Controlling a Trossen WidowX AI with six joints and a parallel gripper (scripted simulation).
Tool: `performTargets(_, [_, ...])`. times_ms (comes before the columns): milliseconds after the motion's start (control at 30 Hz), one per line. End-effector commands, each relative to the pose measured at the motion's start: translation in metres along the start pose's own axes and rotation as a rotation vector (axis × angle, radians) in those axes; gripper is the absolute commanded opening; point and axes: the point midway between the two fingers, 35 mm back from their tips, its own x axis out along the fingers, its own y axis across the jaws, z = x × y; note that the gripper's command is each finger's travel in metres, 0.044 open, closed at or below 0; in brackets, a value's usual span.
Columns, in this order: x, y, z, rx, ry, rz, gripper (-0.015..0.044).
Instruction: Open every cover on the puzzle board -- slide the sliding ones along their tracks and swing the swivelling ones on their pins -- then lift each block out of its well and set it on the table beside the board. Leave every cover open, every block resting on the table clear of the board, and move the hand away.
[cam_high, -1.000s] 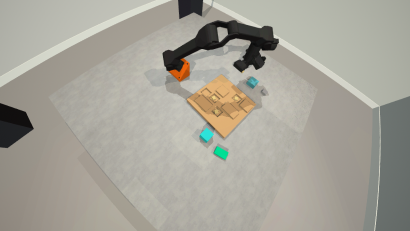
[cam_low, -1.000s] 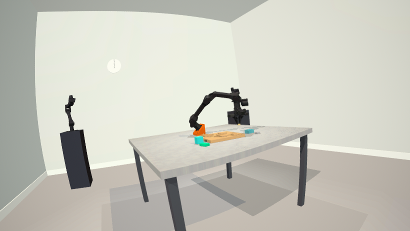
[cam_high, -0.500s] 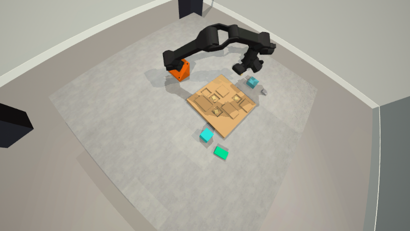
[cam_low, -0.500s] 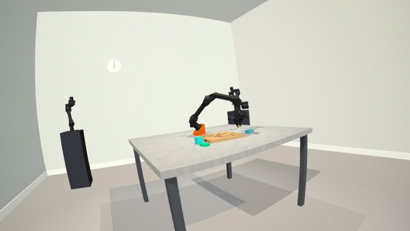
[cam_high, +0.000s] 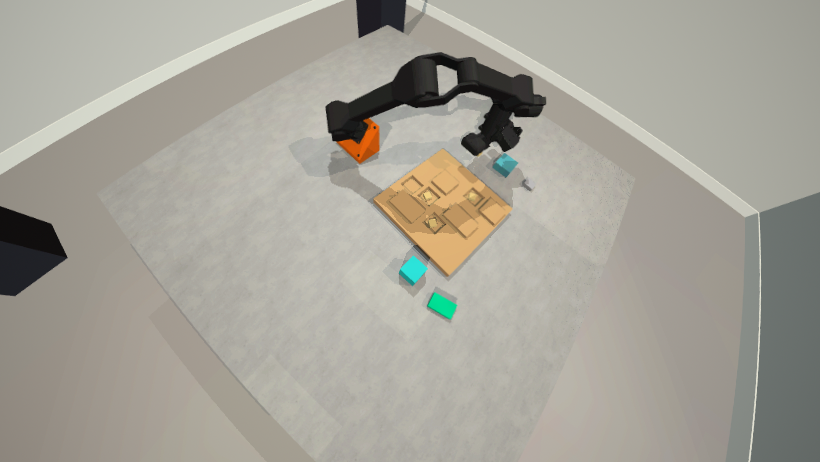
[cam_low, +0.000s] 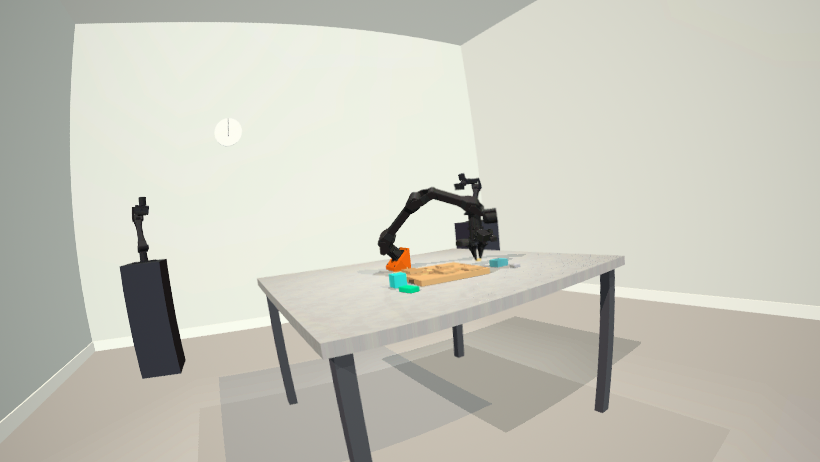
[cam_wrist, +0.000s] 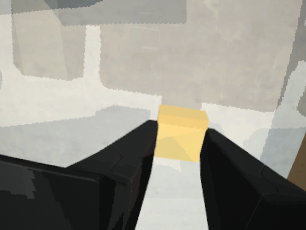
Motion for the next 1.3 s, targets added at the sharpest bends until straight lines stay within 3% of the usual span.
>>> performTargets(0, [0.007,-0.001,0.0,-0.004,-0.003,-0.002,0.008])
performTargets(433, [0.025,-0.003,-0.002,-0.004,-0.003,-0.003,0.008])
performTargets(900, [0.02,-0.002,-0.002,0.0,0.0,-0.002,0.044])
performTargets(1267, [-0.014,-0.001,-0.001,-0.002,-0.001,-0.001,0.044])
